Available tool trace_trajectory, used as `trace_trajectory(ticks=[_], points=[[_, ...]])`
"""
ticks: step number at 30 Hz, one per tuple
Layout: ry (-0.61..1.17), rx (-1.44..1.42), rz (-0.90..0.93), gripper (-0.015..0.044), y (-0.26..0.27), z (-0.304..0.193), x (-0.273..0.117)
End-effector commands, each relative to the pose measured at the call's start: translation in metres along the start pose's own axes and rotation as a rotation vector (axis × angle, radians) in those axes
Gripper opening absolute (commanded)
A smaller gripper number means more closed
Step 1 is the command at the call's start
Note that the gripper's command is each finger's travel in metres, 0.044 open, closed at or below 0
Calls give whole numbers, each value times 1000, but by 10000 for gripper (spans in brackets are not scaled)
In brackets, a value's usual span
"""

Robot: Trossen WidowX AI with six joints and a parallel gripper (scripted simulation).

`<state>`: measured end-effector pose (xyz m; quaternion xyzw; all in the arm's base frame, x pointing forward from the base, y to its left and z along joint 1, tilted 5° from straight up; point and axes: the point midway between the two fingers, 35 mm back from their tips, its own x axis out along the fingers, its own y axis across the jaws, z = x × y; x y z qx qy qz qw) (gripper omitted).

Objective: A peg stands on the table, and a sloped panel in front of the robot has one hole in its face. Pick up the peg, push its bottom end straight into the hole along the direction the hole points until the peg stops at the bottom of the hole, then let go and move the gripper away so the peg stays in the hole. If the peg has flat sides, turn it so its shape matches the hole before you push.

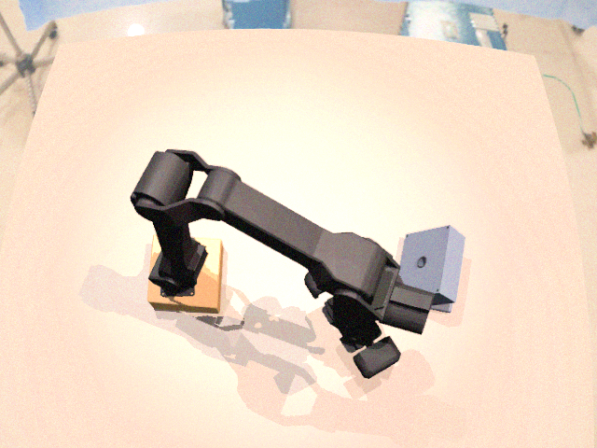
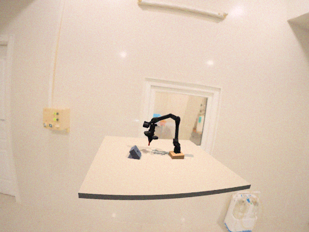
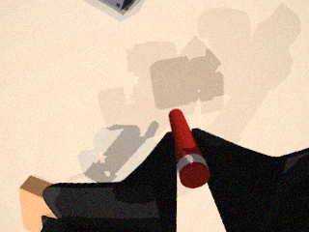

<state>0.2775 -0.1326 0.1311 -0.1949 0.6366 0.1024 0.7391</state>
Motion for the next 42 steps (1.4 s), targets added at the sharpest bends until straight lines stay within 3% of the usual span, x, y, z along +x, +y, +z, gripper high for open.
trace_trajectory(ticks=[1,42], points=[[-4,-44,-25,0,3,3,0],[-63,-355,-222,0,30,40,1]])
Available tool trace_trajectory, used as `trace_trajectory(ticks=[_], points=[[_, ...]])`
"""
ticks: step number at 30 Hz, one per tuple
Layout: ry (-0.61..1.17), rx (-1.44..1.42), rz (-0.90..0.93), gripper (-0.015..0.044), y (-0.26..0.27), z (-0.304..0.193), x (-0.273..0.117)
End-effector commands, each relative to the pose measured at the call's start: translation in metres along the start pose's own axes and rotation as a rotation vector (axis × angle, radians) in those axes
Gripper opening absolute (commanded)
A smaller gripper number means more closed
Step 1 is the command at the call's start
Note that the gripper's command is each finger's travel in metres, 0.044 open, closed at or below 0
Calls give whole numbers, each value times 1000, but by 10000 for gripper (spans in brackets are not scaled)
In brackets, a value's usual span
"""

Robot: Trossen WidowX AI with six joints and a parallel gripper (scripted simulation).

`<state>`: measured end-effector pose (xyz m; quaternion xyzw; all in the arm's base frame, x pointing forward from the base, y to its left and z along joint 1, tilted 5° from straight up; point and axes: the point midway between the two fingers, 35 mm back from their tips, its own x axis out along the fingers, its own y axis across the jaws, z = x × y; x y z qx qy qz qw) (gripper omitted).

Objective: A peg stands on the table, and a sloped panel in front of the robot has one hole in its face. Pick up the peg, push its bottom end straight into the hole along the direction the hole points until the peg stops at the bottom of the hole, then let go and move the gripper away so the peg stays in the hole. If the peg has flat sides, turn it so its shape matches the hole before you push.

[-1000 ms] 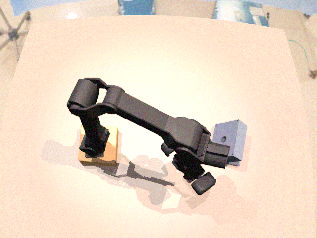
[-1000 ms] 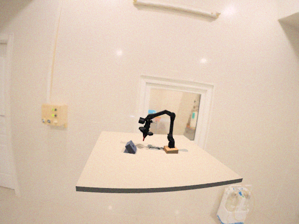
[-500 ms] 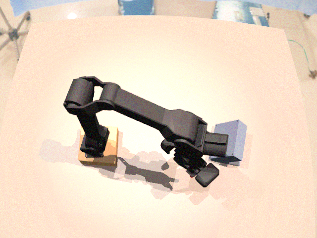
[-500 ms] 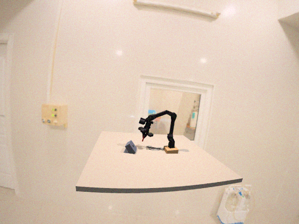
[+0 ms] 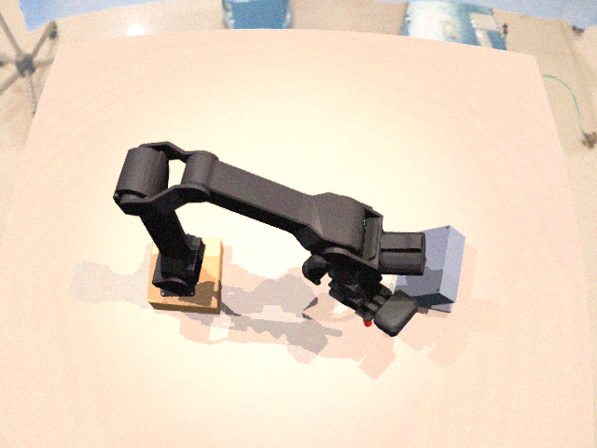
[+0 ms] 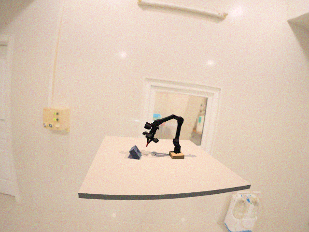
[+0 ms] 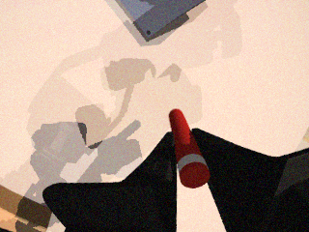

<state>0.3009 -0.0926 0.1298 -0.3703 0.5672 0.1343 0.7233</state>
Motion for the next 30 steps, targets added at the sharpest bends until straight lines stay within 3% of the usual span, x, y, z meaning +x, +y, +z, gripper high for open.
trace_trajectory(ticks=[1,30], points=[[-5,-39,-25,0,3,4,-1],[-54,-235,-169,0,17,33,-7]])
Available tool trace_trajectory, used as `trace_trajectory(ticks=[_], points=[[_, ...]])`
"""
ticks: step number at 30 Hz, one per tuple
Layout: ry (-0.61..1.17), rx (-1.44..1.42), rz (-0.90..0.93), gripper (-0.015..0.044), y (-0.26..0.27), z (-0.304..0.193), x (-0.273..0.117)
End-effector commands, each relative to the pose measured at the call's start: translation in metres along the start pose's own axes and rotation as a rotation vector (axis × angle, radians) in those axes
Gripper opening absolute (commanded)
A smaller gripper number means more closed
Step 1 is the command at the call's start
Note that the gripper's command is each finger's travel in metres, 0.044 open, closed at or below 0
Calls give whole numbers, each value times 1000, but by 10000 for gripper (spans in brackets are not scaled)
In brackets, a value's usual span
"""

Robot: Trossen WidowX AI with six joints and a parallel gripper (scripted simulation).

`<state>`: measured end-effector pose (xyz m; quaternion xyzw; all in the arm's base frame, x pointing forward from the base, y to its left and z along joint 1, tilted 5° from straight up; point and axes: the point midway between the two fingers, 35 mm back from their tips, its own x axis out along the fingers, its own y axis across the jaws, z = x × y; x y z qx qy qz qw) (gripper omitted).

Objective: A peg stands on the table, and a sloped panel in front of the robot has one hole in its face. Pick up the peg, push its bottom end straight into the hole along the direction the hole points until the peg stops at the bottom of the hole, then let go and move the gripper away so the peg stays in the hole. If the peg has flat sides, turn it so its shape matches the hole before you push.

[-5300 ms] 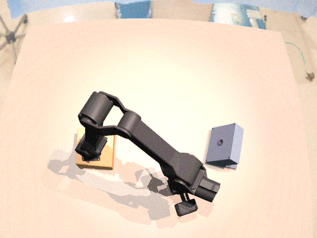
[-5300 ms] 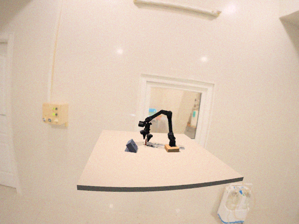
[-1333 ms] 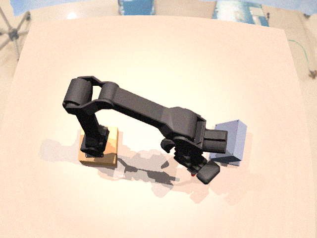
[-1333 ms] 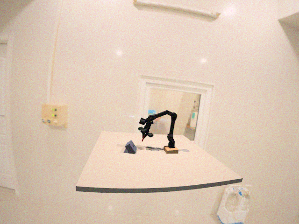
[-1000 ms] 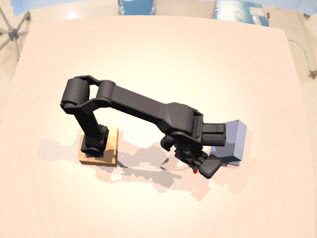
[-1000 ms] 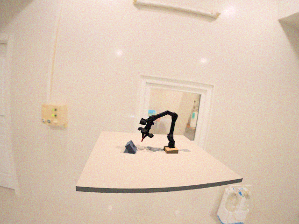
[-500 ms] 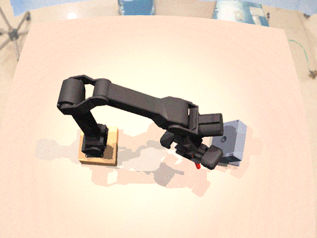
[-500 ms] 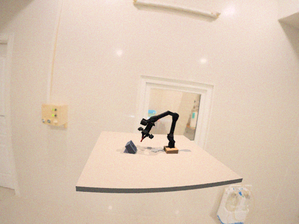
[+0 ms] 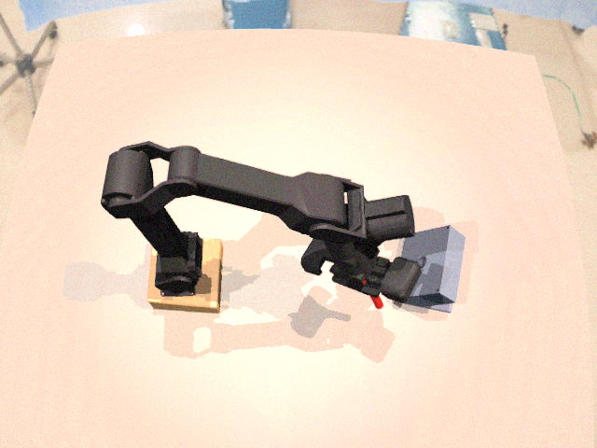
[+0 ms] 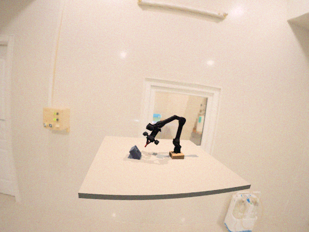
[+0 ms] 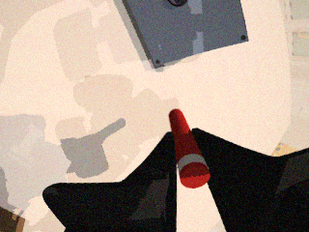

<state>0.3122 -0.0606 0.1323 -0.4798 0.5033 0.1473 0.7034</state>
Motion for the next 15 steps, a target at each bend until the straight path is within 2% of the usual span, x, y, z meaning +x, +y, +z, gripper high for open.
trace_trajectory(ticks=[1,15], points=[[-6,-36,-26,0,2,4,-2],[-31,-122,-96,0,7,19,-6]])
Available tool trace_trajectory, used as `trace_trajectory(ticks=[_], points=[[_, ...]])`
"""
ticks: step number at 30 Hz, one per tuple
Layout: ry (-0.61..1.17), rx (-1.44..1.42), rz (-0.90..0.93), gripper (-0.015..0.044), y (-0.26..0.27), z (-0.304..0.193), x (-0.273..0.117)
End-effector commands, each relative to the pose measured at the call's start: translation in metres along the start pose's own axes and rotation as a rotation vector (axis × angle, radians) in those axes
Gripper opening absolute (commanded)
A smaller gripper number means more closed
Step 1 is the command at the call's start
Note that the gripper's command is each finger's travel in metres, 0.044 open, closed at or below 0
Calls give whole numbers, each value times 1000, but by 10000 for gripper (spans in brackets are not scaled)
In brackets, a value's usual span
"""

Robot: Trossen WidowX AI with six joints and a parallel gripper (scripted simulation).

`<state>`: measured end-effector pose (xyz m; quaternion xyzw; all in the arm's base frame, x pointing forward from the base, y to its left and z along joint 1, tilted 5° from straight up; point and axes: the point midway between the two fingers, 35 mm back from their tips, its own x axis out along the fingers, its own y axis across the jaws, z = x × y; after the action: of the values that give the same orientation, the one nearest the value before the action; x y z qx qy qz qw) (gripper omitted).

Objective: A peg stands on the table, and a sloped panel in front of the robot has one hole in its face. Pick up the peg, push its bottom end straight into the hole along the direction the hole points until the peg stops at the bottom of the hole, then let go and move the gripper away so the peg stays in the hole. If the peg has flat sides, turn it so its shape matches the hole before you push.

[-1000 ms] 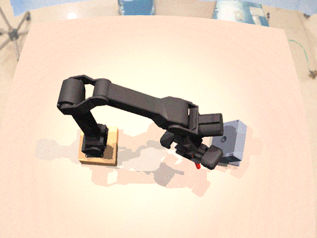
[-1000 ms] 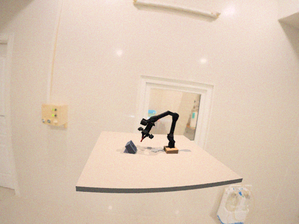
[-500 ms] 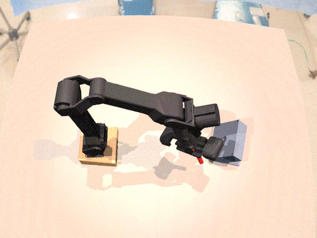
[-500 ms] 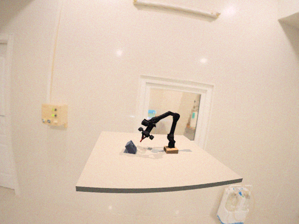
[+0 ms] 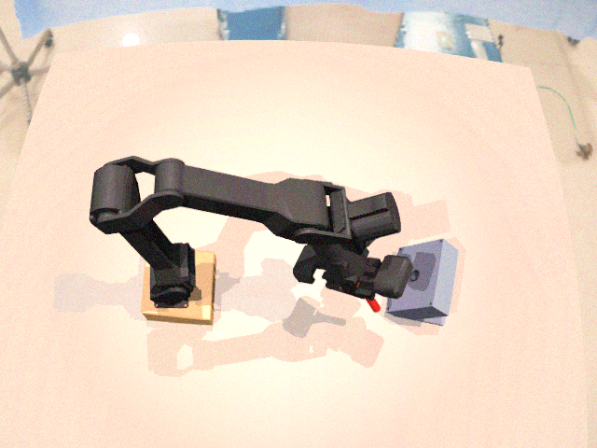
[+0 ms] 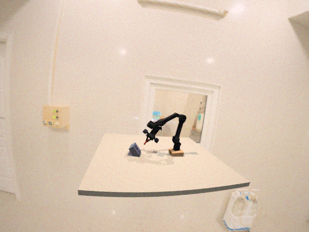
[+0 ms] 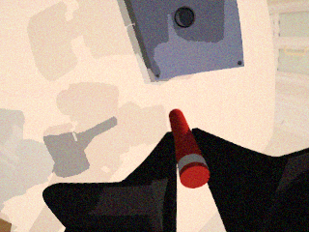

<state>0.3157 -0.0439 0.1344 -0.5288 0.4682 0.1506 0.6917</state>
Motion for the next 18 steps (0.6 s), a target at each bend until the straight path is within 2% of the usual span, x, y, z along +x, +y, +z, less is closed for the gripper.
trace_trajectory(ticks=[1,18], points=[[-6,-34,-26,0,2,4,-2],[-37,-130,-112,0,7,22,-9]])
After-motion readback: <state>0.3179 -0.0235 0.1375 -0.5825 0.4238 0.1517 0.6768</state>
